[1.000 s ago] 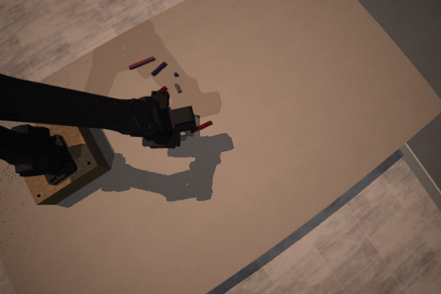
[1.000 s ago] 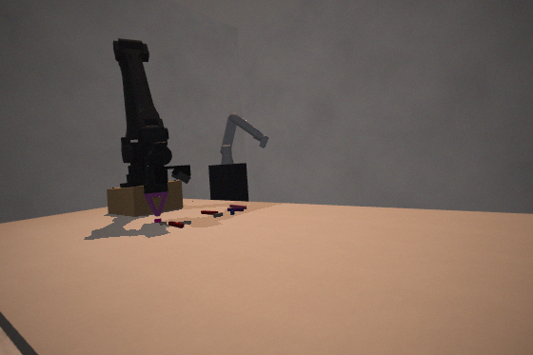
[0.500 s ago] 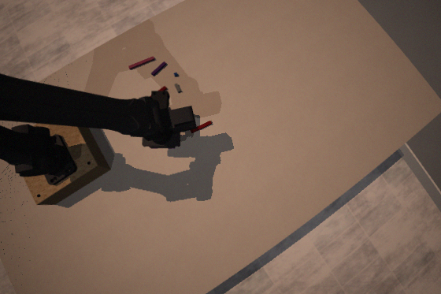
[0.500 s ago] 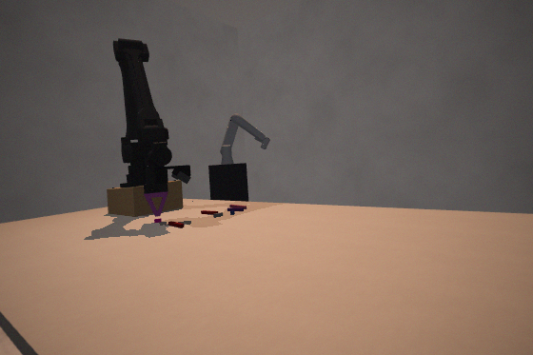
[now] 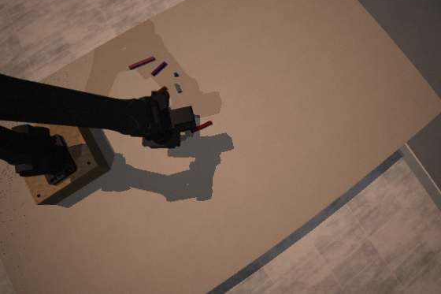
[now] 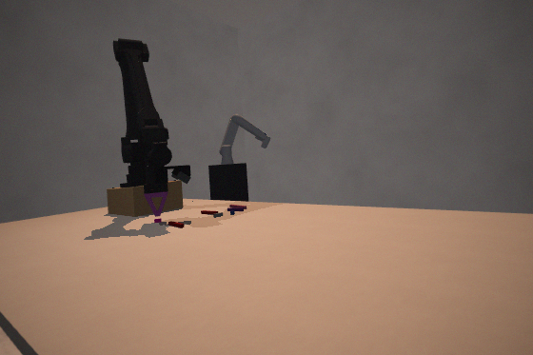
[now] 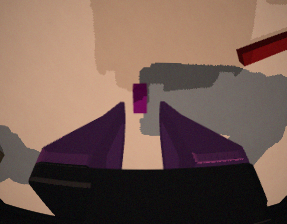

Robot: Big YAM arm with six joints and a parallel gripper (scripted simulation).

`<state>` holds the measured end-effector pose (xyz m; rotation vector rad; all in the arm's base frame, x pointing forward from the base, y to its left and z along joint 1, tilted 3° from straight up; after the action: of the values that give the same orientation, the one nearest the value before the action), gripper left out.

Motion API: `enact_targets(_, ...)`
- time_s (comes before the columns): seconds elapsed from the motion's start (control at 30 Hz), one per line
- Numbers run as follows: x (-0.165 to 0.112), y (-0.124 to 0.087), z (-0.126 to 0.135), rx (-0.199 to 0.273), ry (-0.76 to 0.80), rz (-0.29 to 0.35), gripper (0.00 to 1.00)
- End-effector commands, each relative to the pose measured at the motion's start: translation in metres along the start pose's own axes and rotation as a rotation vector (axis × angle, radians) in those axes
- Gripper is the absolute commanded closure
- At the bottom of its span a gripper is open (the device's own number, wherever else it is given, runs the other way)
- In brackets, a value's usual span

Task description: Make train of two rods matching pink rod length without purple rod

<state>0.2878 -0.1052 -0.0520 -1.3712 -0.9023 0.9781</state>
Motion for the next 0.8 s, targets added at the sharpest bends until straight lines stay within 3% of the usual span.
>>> enact_targets(0.0,-0.002,0.003,-0.004,-0.004,-0.004,-0.003,0.76)
enact_targets(0.77,-0.004,-0.001,-0.003,-0.015,-0.013,-0.003,0.76)
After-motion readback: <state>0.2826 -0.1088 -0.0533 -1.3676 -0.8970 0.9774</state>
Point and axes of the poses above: the point where the finger pads meet when closed, its own y axis out along the fingers, its own z axis across the jaws, x = y × z, the point moved 3 cm from there along -y, back along the fingers, and after that the axes turned 12 degrees about -y, right-handed, at the moved point
